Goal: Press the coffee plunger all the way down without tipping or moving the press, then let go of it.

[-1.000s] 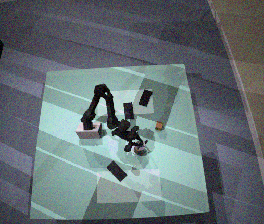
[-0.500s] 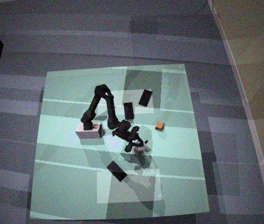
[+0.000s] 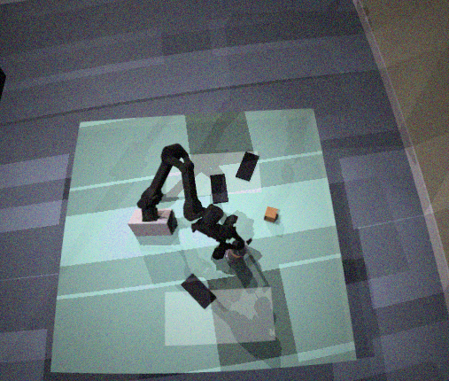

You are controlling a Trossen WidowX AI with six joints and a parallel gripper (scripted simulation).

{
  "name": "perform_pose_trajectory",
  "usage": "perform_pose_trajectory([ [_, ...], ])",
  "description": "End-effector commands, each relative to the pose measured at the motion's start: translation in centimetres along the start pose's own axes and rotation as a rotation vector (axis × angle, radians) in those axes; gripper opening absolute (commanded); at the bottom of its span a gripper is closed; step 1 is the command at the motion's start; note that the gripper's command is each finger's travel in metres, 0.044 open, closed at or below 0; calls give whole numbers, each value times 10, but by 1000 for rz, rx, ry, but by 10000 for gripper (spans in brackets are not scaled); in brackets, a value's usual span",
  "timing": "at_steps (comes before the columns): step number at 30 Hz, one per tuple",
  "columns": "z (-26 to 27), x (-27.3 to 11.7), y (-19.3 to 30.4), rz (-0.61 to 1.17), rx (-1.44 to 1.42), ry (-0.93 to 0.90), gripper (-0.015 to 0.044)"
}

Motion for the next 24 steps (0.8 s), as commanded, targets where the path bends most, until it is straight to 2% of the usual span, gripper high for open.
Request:
perform_pose_trajectory([
  [1,1,3,4,17,7,-4,121],
  [24,-1,3,-1,3,2,-1,121],
])
Point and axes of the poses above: the point midway between the two fingers, 35 mm back from their tips, its own x axis out along the fingers, its own z axis across the jaws, y = z × x, the point moved 4 cm from there along -x, back along the fingers, and after that the axes turned 8 degrees about -x, right-handed, at the moved point
